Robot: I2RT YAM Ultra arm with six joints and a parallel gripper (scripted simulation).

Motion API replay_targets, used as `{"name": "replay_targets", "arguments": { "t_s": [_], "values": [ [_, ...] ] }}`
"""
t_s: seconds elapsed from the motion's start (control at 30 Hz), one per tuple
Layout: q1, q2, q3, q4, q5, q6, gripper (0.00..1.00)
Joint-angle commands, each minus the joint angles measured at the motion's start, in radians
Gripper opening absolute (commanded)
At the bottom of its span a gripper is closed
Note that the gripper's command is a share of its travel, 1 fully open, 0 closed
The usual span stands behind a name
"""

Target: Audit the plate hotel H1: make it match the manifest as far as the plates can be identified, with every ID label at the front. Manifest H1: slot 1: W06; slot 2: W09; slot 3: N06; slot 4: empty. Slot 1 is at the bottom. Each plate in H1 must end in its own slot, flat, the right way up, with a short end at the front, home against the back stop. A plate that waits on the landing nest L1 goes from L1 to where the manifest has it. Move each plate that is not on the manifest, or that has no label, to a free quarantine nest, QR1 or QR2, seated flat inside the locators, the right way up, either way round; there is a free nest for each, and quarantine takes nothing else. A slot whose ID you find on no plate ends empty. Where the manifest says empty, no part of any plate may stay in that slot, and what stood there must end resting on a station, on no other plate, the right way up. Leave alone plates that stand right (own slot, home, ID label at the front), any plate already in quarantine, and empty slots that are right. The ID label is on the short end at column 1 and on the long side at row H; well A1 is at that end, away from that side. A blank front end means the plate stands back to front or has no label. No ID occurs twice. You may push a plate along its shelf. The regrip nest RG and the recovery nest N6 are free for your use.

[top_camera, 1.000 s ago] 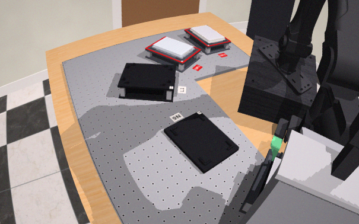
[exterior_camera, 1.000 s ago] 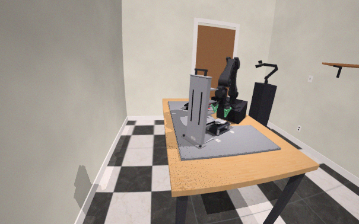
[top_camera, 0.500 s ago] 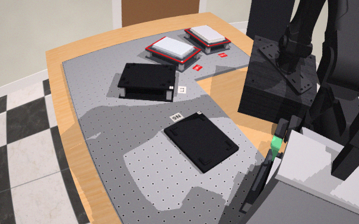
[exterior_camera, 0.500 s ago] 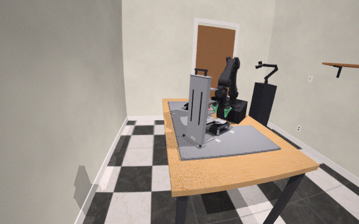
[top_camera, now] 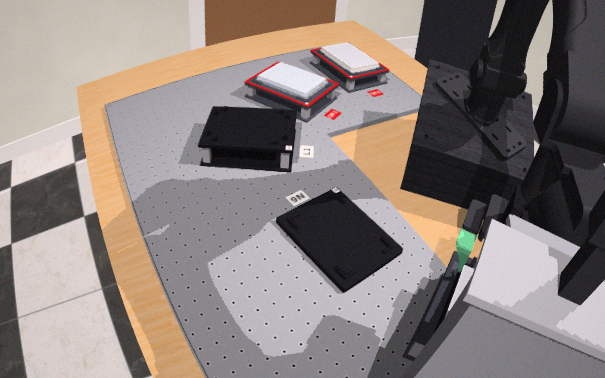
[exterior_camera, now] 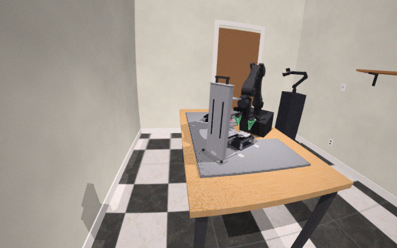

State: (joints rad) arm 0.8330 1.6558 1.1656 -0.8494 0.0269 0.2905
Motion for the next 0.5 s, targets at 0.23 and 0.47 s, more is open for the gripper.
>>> {"name": "replay_targets", "arguments": {
  "t_s": [0.23,0.47],
  "values": [
    [-0.007,0.024,-0.029,0.048,-0.006,-0.005,1.0],
    [-0.008,0.043,-0.046,0.083,-0.005,-0.006,1.0]
  ]
}}
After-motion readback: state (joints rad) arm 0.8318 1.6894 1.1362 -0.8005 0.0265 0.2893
